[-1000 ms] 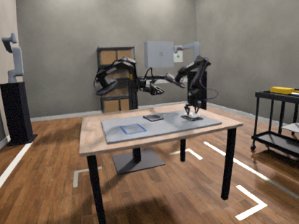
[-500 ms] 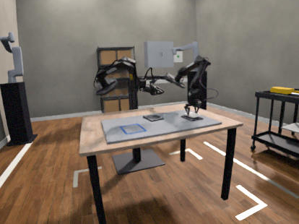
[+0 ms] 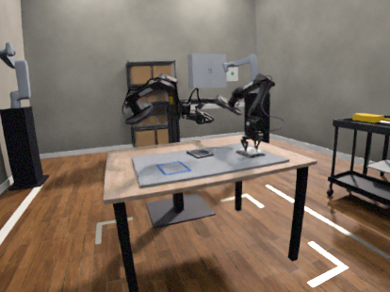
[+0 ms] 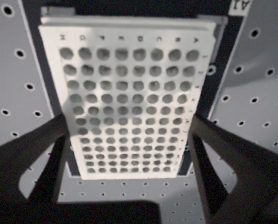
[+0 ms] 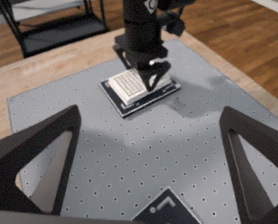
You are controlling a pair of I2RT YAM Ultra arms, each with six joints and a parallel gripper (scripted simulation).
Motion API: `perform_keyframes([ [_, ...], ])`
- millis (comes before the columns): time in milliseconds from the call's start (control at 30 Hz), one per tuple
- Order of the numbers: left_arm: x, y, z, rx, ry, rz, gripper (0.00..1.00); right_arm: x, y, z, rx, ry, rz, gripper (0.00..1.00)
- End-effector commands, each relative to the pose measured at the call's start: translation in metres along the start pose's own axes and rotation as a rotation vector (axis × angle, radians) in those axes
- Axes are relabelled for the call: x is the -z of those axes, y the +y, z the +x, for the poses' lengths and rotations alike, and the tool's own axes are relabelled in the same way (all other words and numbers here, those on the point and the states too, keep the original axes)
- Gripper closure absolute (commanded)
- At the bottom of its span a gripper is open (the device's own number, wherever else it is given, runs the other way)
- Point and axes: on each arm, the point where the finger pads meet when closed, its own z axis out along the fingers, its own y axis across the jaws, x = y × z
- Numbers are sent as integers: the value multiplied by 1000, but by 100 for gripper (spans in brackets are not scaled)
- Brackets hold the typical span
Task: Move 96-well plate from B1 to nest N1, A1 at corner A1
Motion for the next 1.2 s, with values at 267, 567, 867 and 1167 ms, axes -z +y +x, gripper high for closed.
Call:
perform_keyframes([
  [267,-20,-6,1,-38,29,12,21,-4,-2,-16,1,-35,3,0],
  [567,1,0,0,-44,39,5,21,-4,-2,-16,1,-35,3,0],
  [867,7,-2,0,-57,58,16,21,-4,-2,-16,1,-35,3,0],
  [1167,14,-4,-9,-56,35,13,21,-4,-2,-16,1,-35,3,0],
])
